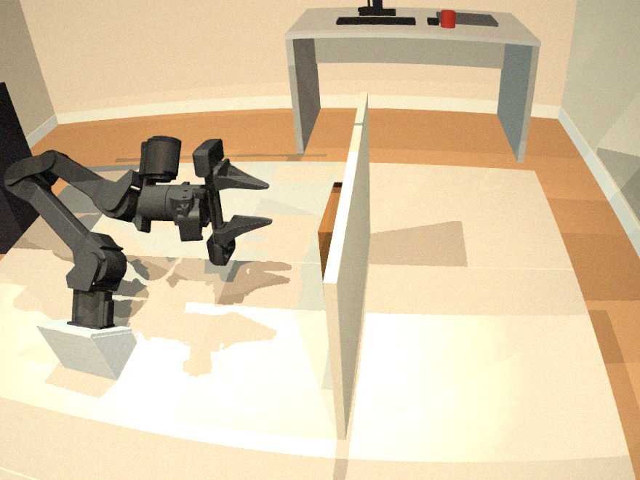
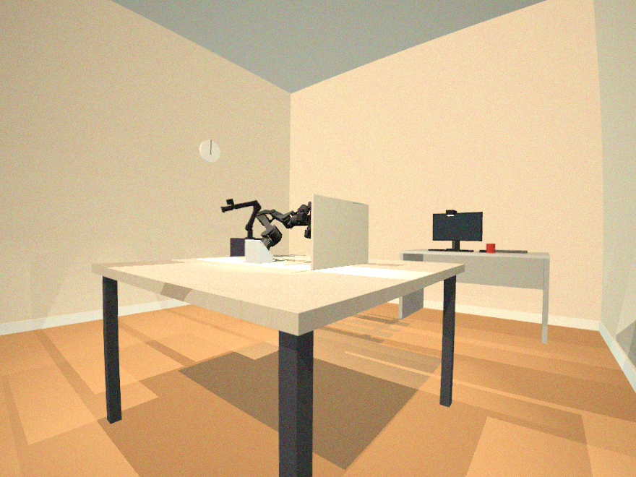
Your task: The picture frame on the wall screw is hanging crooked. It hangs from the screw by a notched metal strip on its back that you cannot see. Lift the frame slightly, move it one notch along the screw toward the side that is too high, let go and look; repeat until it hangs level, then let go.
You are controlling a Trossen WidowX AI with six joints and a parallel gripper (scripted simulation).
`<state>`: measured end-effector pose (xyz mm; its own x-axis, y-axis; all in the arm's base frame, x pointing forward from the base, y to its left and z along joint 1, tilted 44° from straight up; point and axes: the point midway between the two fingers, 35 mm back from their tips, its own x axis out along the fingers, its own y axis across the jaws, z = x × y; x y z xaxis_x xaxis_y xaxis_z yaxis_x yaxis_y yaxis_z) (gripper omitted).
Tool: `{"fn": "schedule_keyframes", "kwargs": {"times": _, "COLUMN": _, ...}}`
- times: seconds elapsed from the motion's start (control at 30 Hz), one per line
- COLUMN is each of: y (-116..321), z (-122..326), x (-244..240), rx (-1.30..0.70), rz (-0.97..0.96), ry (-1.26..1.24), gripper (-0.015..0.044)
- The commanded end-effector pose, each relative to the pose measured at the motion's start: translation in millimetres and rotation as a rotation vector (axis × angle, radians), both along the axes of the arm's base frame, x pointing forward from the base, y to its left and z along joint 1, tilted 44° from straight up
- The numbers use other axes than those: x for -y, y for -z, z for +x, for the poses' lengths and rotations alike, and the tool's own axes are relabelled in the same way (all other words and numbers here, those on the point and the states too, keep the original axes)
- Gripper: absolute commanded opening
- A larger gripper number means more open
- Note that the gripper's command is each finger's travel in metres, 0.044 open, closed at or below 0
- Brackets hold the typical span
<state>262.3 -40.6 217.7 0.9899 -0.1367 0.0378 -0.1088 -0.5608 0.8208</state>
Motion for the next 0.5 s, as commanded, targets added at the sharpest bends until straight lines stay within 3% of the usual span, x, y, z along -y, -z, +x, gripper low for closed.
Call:
{"fn": "schedule_keyframes", "kwargs": {"times": 0.0, "y": -2.5, "z": 17.8, "x": 3.6, "rx": 0.001, "rz": -0.005, "ry": 0.007, "gripper": 0.0260}}
{"fn": "schedule_keyframes", "kwargs": {"times": 0.23, "y": 3.3, "z": 54.0, "x": 8.5, "rx": 0.003, "rz": -0.005, "ry": 0.007, "gripper": 0.0260}}
{"fn": "schedule_keyframes", "kwargs": {"times": 0.47, "y": 3.6, "z": 54.9, "x": 8.6, "rx": 0.003, "rz": -0.005, "ry": 0.007, "gripper": 0.0260}}
